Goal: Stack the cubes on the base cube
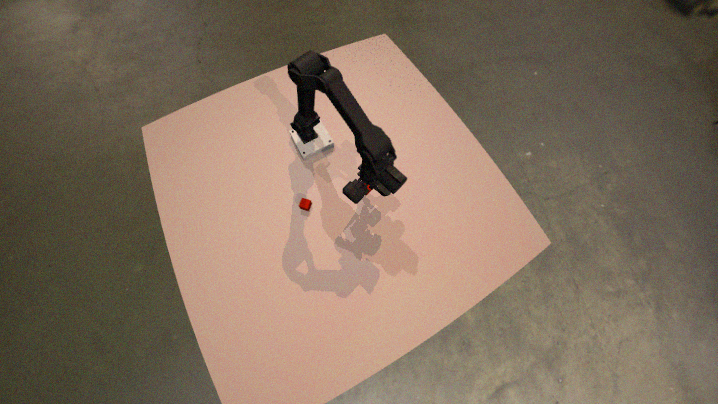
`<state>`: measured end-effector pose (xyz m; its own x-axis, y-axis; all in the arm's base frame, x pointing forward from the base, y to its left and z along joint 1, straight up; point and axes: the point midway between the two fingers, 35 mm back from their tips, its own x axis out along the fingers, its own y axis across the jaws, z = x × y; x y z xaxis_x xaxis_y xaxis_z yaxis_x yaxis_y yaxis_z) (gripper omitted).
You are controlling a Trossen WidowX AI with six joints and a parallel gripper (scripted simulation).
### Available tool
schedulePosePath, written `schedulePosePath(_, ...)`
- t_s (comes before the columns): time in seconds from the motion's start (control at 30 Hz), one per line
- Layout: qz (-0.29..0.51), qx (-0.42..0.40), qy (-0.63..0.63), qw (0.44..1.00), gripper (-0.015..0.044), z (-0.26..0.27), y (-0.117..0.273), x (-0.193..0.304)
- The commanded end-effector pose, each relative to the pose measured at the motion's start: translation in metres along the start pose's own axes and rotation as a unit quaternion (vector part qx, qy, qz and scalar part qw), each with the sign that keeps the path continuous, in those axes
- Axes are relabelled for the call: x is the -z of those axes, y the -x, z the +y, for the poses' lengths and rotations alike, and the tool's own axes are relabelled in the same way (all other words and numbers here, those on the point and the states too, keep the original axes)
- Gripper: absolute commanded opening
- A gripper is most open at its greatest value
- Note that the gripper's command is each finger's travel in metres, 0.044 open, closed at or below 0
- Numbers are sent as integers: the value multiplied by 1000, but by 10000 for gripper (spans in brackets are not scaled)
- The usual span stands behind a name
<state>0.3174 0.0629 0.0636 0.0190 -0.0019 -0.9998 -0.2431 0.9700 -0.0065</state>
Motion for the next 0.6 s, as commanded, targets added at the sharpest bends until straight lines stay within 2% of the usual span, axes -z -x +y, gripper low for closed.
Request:
schedulePosePath(0.0, -3, 0, 0, 1000, 205, 0, 8, -1)
schedulePosePath(0.5, -3, 0, 0, 1000, 205, 0, 26, -1)
schedulePosePath(0.57, -3, 0, 5, 1000, 258, -6, 25, 0)
